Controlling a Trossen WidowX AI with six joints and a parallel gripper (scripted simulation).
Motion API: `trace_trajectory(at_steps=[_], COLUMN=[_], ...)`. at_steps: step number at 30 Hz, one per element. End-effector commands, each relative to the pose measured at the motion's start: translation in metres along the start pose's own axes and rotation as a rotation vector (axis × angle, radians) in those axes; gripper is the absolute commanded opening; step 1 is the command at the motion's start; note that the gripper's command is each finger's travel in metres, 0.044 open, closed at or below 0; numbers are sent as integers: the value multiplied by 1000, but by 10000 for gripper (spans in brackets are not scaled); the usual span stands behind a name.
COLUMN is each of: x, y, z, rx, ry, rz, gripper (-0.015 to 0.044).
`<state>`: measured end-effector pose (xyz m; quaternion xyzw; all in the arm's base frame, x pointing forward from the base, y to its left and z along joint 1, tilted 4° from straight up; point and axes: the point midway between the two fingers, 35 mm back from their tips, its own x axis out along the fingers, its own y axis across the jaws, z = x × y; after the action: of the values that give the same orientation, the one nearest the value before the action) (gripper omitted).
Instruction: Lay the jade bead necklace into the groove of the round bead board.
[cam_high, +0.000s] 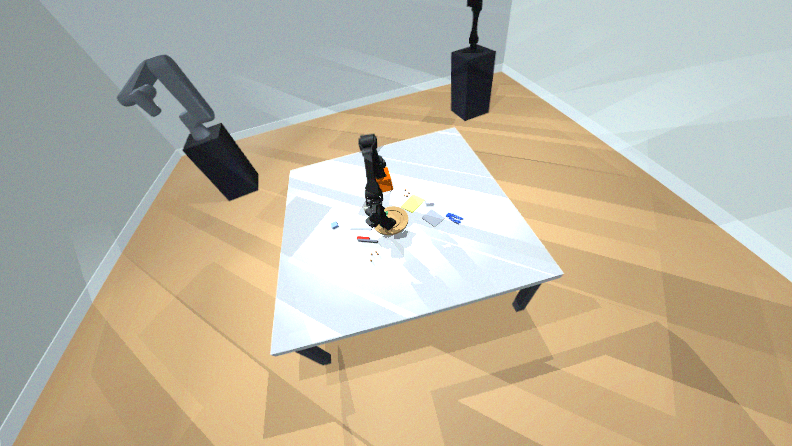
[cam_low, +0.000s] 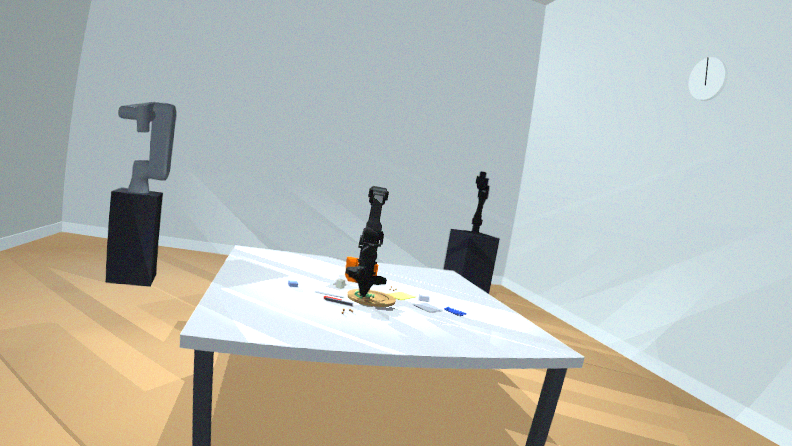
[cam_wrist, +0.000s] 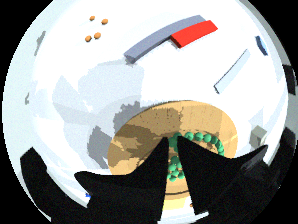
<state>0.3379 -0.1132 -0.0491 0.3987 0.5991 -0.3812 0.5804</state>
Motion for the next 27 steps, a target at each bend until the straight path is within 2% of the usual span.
trace_trajectory(at_steps=[1, 9, 25, 27], x=[6, 6, -1, 0], y=[-2, -2, -1, -1], z=[-1, -1, -1, -1], rx=[5, 5, 5, 3], ry=[7, 7, 6, 6], rz=[-9, -9, -9, -7], gripper=[0, 0, 420, 440])
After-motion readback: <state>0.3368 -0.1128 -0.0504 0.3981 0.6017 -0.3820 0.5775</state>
